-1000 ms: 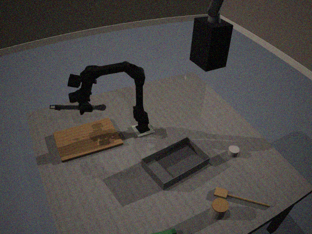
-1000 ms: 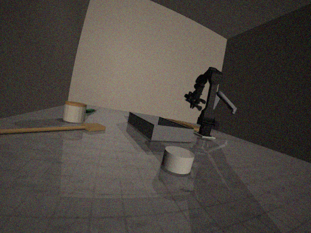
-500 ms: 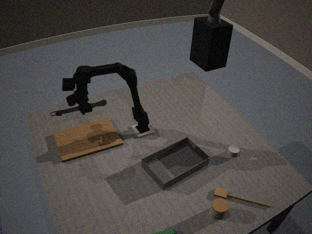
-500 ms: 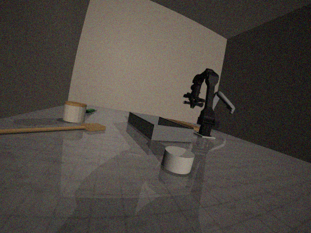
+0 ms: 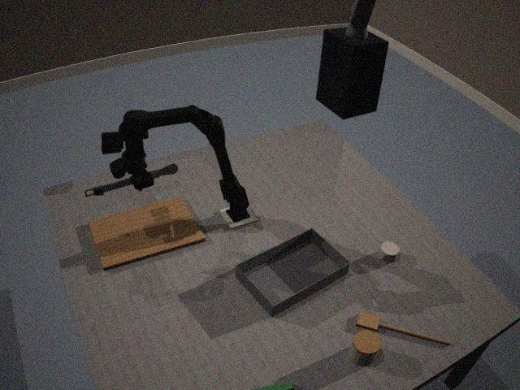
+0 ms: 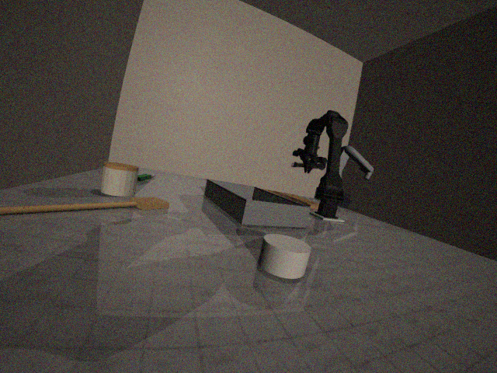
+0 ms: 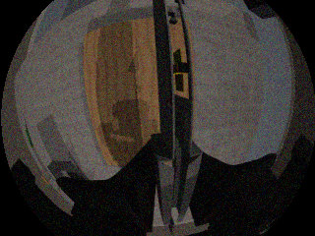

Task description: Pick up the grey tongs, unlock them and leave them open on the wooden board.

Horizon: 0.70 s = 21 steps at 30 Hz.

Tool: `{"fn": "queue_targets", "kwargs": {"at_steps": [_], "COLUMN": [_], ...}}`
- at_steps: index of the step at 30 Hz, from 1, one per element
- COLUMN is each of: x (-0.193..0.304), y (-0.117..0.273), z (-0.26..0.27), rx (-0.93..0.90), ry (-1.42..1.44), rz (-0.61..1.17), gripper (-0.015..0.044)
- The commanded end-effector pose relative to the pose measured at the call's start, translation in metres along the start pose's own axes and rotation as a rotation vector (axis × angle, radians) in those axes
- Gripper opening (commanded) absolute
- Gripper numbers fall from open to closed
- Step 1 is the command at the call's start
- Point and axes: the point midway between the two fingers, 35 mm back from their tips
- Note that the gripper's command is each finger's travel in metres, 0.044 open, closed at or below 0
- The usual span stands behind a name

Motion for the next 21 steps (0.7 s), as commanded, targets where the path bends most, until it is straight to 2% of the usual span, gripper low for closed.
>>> {"fn": "queue_targets", "kwargs": {"at_steps": [1, 21], "x": [-0.001, -0.006], "y": [-0.002, -0.035], "z": [-0.001, -0.002], "rx": [0.004, 0.004], "ry": [0.004, 0.004], "rz": [-0.002, -0.002], "gripper": [-0.0150, -0.0150]}}
Point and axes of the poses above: the point midway between the two fingers, 35 mm back from their tips, its own y axis back along the fingers, its own z axis across the jaws, x = y × z
